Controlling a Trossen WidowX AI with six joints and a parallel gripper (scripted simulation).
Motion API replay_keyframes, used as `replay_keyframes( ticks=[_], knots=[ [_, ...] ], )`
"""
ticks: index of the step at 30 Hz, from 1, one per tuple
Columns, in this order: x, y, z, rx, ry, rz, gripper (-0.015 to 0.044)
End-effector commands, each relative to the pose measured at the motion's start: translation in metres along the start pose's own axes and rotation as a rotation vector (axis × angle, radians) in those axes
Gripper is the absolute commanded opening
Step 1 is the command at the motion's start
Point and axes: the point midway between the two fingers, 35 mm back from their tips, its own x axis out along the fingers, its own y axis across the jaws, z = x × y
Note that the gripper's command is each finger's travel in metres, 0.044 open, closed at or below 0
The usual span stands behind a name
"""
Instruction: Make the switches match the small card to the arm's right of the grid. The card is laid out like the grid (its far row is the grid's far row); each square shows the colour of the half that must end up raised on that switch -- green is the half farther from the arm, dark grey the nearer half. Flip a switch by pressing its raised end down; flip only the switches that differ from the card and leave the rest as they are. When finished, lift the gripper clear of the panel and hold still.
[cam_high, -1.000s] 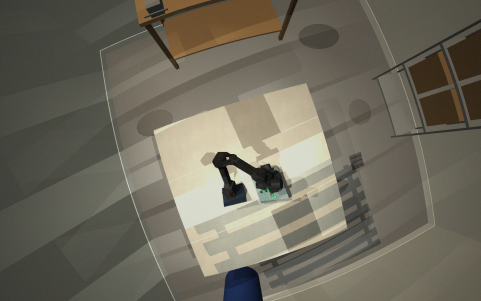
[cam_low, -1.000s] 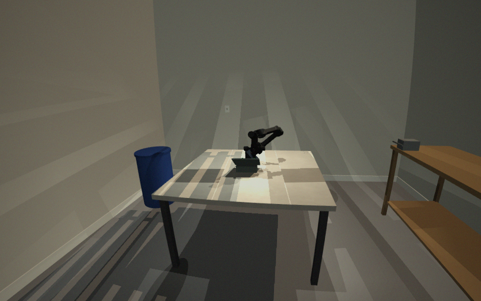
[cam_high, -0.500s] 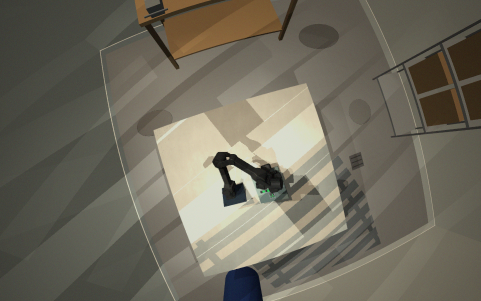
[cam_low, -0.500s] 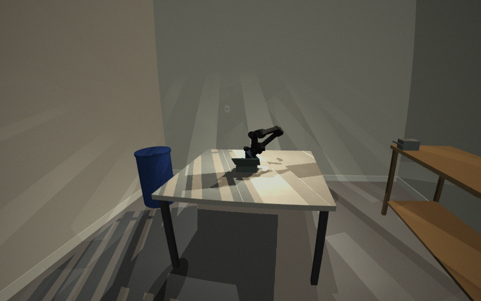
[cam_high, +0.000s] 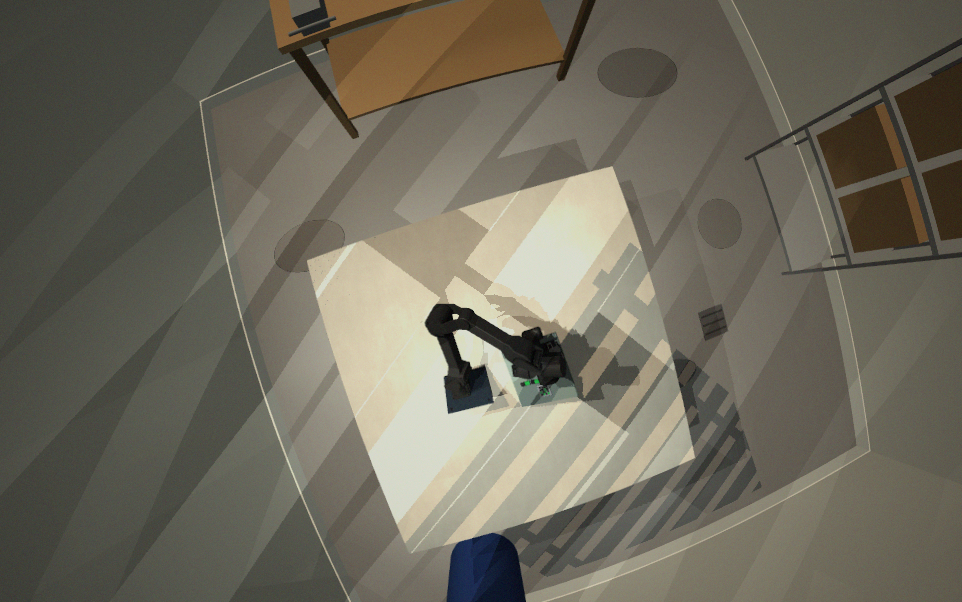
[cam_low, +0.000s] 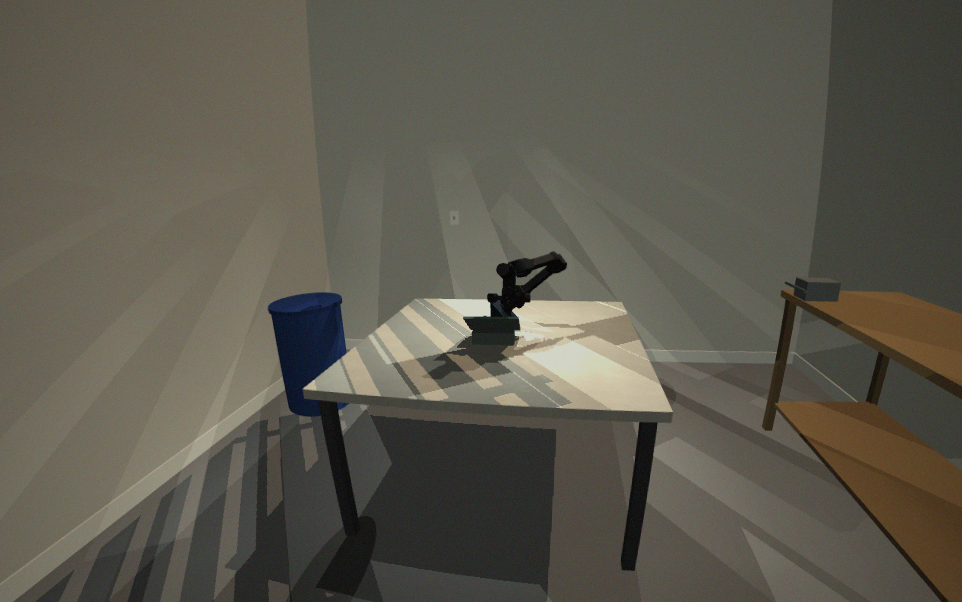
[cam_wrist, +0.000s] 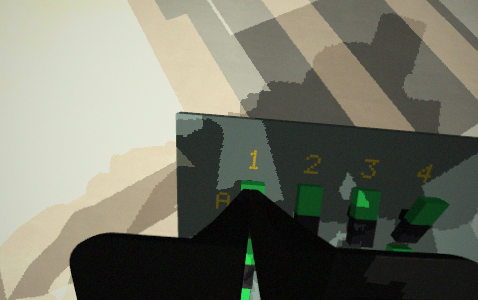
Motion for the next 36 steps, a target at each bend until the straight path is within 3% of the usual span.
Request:
replay_keyframes(
  ticks=[1,6,13,19,25,36],
  knots=[
    [0.001,-0.001,0.000,0.003,0.002,-0.005,0.0000],
    [-0.001,0.000,0.000,0.000,0.000,-0.001,0.0000],
    [-0.063,-0.002,-0.003,0.005,-0.022,-0.007,0.0000],
    [-0.064,-0.004,-0.005,0.005,-0.022,-0.008,0.0000],
    [-0.069,-0.052,-0.071,0.005,-0.021,-0.010,0.0000],
    [-0.069,-0.053,-0.073,0.004,-0.021,-0.009,0.0000]
  ],
)
